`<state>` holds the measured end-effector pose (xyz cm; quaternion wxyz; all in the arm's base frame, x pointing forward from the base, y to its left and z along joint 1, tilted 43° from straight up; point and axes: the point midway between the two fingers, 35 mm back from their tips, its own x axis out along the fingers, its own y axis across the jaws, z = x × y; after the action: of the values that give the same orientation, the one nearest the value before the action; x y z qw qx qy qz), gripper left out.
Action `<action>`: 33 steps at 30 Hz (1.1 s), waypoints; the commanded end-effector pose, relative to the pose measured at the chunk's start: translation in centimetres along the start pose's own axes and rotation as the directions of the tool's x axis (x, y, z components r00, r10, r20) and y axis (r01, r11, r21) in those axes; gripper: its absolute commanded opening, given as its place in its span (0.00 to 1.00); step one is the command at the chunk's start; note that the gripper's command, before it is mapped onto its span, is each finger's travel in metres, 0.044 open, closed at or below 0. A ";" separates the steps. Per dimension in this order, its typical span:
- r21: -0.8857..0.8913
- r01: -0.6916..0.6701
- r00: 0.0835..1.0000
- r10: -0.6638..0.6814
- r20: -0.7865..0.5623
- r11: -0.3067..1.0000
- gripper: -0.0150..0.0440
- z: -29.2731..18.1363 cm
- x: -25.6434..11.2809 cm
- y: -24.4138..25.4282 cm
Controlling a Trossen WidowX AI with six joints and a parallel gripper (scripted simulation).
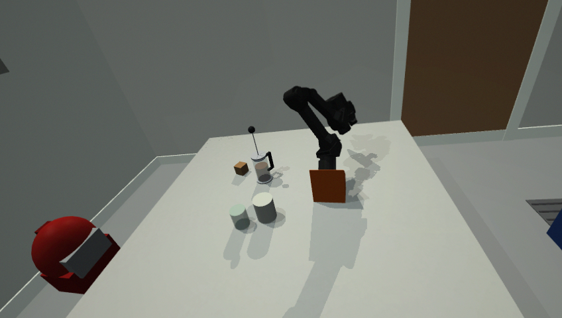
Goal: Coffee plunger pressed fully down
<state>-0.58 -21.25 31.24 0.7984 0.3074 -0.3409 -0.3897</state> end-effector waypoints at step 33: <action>0.217 0.146 0.923 -0.054 -0.380 0.965 1.00 -17.8 13.2 5.3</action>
<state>19.33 -26.20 29.87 0.7784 0.4881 -0.2483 -0.3069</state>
